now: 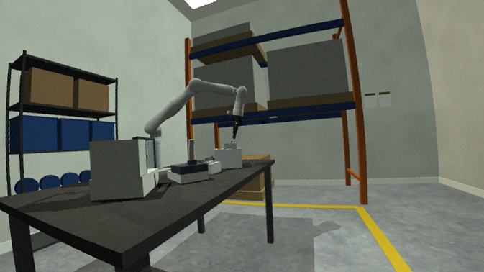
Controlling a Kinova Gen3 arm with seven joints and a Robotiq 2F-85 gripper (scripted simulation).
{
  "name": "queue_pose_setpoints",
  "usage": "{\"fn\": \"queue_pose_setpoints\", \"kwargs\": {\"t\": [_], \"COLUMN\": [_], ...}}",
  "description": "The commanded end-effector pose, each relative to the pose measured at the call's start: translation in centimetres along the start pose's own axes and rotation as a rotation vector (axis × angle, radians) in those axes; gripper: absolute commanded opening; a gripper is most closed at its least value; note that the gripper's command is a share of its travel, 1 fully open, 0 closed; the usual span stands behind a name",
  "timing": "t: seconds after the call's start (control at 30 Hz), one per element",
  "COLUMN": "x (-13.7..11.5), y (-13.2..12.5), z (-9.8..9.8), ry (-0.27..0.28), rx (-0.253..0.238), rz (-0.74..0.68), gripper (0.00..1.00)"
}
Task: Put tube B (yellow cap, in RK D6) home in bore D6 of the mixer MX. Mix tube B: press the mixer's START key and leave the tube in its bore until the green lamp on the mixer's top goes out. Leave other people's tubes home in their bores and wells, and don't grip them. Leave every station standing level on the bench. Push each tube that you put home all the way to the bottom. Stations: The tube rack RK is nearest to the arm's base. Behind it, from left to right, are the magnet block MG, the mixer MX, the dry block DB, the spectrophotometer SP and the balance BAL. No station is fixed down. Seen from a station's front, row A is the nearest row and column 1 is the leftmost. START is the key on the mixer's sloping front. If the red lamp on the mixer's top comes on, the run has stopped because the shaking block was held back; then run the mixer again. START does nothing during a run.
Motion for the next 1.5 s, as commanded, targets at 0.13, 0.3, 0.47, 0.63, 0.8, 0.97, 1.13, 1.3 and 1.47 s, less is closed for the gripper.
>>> {"fn": "queue_pose_setpoints", "kwargs": {"t": [0.13, 0.3, 0.47, 0.63, 0.8, 0.97, 1.13, 1.3, 1.47], "x": [-0.2, -0.3, -0.4, -0.5, -0.7, -0.8, -1.7, -3.4, -4.3], "y": [0.0, 0.0, 0.0, 0.0, 0.0, 0.0, 0.1, 0.2, 0.2], "z": [1.0, 1.5, 2.0, 2.7, 3.3, 3.7, 3.5, 3.1, 2.9], "ry": [-0.002, -0.002, -0.002, -0.002, -0.002, -0.002, -0.002, -0.002, -0.002], "rx": [0.0, 0.0, 0.0, 0.0, 0.0, 0.0, 0.0, 0.0, 0.0], "rz": [0.0, 0.0, 0.0, 0.0, 0.0, 0.0, 0.0, 0.0, 0.0], "gripper": [0.42, 0.42, 0.42, 0.42, 0.42, 0.42, 0.42, 0.42, 0.42]}}
Point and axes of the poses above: the point where the finger pads meet when closed, its own z axis back along the fingers, its own y axis across the jaws, x = y × z, the point moved 3 cm from there along z, back along the fingers, and after that the axes turned 1 degree about -z, right-handed, at the moved point
